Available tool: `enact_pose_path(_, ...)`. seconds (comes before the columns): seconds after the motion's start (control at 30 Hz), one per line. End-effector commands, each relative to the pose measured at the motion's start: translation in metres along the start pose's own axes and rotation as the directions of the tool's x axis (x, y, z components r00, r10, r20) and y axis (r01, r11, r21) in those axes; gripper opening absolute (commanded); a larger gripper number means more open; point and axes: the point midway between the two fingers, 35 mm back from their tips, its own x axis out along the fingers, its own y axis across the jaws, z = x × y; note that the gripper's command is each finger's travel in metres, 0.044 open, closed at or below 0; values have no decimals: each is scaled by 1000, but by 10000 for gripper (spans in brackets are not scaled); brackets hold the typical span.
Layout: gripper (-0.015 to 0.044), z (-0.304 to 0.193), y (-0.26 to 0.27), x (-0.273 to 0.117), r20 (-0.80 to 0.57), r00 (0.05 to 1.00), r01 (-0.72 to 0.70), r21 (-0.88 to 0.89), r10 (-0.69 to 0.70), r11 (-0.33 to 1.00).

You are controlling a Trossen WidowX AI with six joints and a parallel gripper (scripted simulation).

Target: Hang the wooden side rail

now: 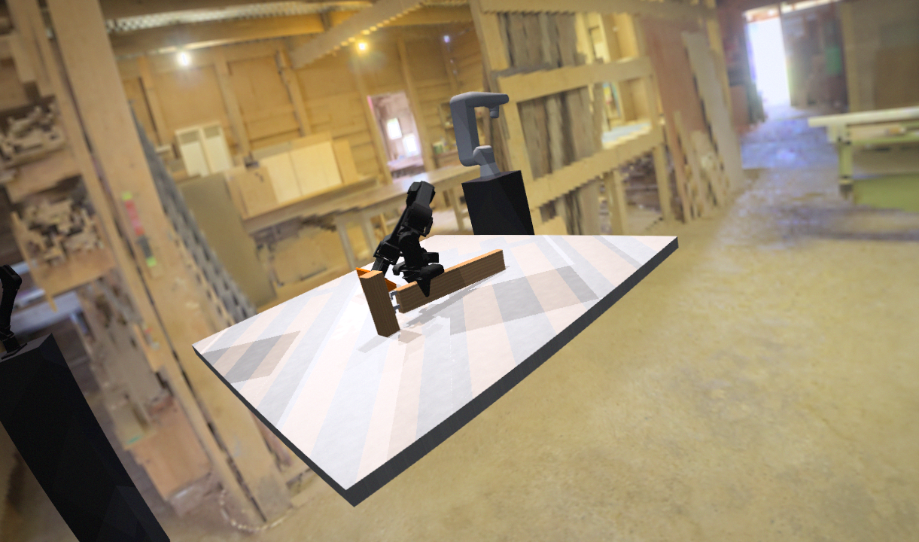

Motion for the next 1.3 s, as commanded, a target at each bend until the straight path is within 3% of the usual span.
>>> enact_pose_path(0.0, 0, -5, 1, -6, -6, 1000, 12, 3, -12, 1000)
enact_pose_path(1.27, 0, -9, 0, -5, -6, 1000, 12, 3, -12, 1000)
